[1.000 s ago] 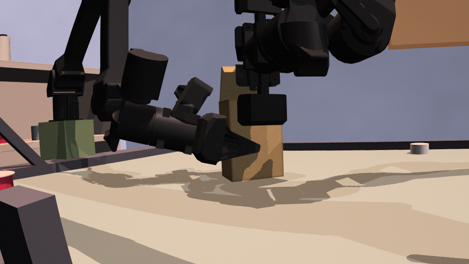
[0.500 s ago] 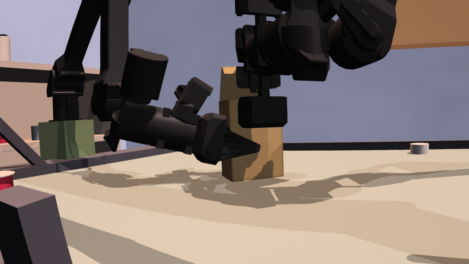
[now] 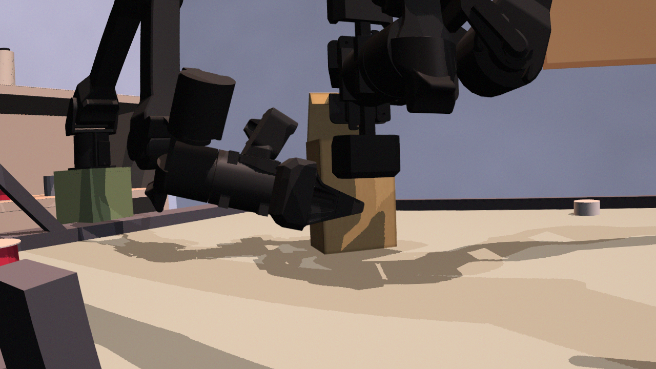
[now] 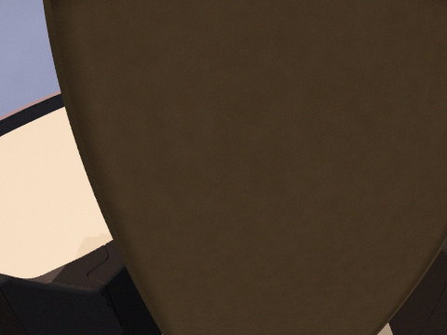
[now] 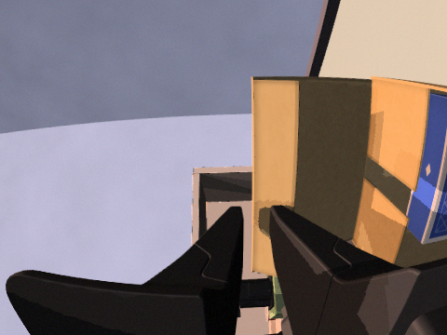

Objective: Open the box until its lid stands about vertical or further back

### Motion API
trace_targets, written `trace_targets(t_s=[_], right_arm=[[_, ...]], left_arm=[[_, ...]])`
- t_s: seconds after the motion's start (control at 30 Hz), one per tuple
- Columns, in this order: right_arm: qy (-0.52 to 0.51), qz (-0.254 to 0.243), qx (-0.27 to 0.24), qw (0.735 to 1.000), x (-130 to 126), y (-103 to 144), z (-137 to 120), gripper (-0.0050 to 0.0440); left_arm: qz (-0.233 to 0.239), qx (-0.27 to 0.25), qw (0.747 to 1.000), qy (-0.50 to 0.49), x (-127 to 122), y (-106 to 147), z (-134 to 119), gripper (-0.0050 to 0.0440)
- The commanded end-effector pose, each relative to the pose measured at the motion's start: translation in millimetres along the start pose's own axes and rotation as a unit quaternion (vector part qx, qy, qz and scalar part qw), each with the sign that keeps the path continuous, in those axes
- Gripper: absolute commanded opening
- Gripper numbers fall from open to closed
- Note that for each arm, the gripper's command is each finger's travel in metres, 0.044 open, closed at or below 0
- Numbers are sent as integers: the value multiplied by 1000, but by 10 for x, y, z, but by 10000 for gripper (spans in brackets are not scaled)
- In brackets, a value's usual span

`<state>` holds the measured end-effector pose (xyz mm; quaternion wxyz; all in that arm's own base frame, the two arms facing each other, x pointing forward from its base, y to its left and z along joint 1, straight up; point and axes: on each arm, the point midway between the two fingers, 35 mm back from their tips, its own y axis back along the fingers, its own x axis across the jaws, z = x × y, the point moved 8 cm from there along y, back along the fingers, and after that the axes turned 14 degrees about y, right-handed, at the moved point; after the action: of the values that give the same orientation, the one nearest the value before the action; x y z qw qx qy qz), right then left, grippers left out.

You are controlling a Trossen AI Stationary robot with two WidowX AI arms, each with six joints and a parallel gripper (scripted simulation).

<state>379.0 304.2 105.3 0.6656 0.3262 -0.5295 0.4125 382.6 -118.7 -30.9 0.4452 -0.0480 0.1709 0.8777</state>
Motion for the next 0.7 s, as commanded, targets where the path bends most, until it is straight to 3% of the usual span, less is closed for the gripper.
trace_targets(t_s=[0.0, 0.67], right_arm=[[-9, 2, -6, 1000, 118, -65, 35, 50], [-9, 3, -6, 1000, 139, -137, 41, 50]], left_arm=[[-7, -5, 1000, 10, -68, 2, 82, 294], [-7, -5, 1000, 10, -68, 2, 82, 294]])
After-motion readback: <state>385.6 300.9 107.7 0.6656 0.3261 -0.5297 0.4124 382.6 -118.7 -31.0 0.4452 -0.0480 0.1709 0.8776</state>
